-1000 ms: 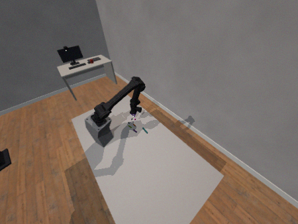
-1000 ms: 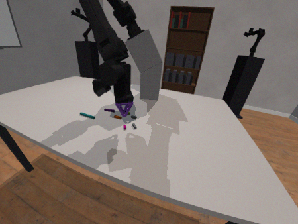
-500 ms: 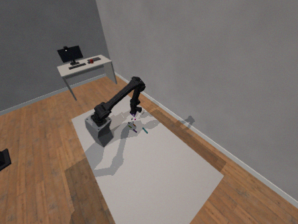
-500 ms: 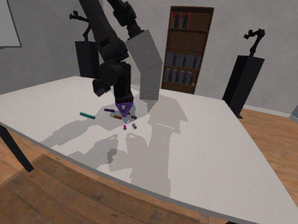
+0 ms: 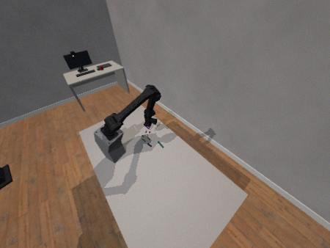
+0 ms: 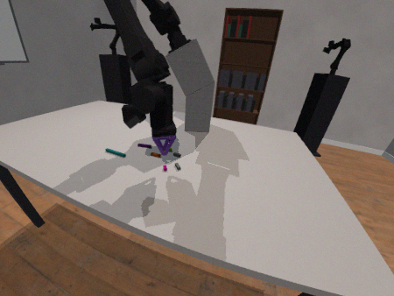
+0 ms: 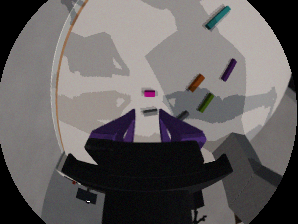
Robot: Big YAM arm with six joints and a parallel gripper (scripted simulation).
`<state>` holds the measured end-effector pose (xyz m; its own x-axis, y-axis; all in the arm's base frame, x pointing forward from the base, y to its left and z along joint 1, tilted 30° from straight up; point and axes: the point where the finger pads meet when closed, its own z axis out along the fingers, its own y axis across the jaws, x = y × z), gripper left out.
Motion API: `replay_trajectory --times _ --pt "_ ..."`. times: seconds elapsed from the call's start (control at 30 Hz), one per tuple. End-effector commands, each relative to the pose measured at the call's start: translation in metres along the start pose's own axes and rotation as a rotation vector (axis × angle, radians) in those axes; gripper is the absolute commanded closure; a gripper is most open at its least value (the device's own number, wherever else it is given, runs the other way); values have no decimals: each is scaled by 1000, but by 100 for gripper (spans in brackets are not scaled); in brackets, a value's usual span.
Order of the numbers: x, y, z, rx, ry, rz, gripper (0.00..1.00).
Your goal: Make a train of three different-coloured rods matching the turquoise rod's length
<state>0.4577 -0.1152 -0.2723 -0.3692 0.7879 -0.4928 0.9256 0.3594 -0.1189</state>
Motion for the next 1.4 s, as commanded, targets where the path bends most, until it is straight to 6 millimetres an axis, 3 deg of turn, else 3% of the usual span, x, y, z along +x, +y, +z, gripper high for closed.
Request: replay_trajectory --times 0.0,1.37 --pt "-3 -3 11 5 -2 6 66" --pt "-1 -5 57 7 0 5 66"
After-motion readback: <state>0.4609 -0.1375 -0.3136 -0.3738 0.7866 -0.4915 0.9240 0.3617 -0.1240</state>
